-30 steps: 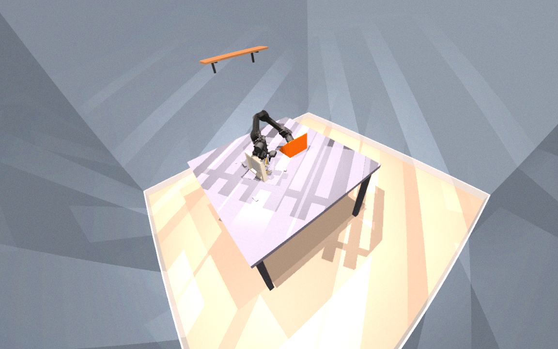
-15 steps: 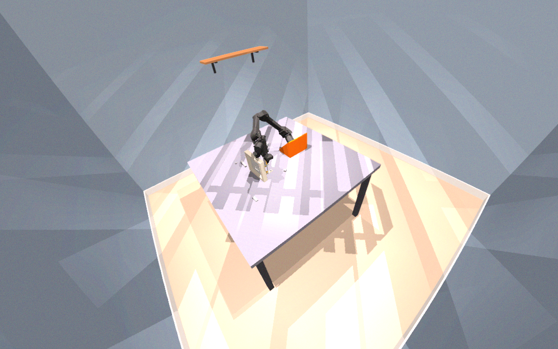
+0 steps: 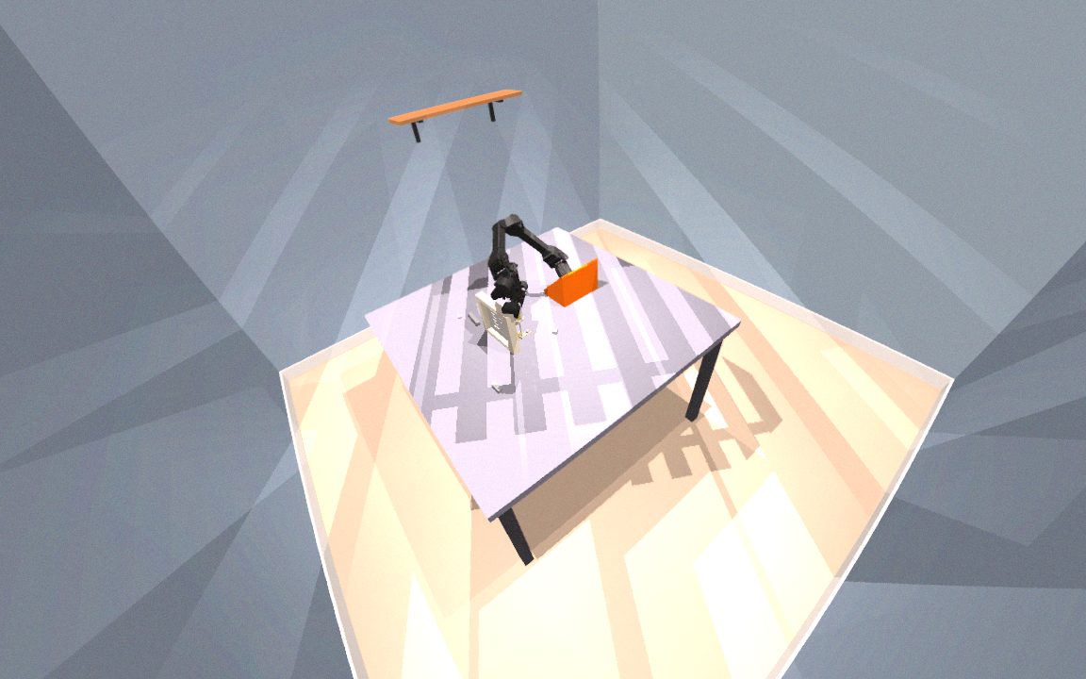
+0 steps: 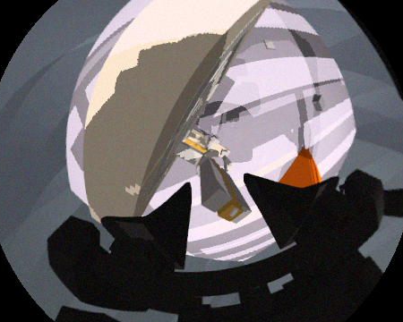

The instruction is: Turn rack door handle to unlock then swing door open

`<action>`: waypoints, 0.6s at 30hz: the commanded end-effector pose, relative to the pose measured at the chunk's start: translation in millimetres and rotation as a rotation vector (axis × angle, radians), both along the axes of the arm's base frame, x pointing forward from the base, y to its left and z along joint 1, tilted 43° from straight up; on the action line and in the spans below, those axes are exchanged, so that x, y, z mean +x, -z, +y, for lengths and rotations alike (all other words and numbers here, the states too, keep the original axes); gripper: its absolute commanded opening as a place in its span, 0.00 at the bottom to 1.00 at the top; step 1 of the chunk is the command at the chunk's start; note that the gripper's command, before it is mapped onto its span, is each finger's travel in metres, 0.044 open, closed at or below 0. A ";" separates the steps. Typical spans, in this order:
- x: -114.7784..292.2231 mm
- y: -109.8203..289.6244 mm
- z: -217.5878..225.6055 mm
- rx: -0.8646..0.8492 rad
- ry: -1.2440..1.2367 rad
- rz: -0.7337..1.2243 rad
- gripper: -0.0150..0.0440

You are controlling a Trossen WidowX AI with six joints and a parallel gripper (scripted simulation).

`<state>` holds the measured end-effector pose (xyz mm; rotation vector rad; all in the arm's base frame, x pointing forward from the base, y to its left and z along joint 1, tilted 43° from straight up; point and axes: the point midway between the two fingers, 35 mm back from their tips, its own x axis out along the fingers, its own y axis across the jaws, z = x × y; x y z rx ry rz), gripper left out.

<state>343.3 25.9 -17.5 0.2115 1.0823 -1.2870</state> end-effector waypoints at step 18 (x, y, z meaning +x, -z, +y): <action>1.5 -0.6 -4.1 -0.095 0.625 -0.564 0.75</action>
